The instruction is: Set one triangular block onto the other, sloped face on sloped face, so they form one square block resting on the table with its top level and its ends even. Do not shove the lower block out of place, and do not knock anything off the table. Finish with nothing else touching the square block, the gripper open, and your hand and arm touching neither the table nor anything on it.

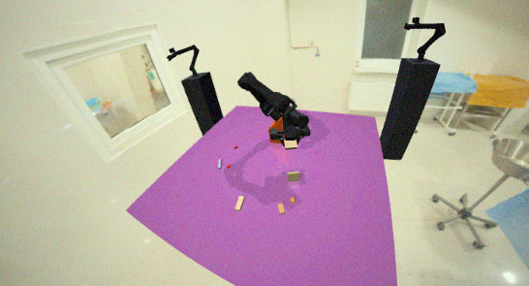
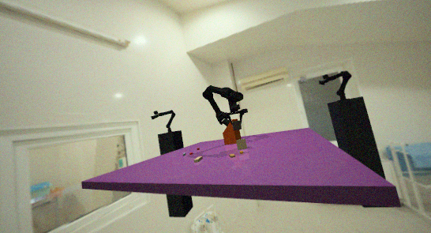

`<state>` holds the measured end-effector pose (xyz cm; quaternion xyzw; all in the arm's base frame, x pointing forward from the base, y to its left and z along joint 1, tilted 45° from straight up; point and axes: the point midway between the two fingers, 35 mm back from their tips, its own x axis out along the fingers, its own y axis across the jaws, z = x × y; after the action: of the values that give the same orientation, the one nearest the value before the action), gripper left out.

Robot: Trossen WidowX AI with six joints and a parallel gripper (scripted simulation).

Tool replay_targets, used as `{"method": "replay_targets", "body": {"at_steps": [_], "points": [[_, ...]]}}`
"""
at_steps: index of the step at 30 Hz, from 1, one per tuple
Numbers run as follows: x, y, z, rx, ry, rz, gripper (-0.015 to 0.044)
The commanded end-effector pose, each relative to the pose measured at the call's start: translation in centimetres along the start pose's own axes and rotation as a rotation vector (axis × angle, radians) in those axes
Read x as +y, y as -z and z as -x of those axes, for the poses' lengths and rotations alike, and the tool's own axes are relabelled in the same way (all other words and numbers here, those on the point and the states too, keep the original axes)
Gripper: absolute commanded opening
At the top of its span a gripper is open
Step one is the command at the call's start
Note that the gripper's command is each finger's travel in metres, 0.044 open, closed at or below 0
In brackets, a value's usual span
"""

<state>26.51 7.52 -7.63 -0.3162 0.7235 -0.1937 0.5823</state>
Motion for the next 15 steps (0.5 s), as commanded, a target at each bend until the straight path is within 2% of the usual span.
{"method": "replay_targets", "body": {"at_steps": [1,15], "points": [[0.4,-0.3,-0.6,0.008,-0.002,-0.009,0.0000],[0.3,-2.8,-6.7,0.007,0.001,-0.010,0.0000]]}}
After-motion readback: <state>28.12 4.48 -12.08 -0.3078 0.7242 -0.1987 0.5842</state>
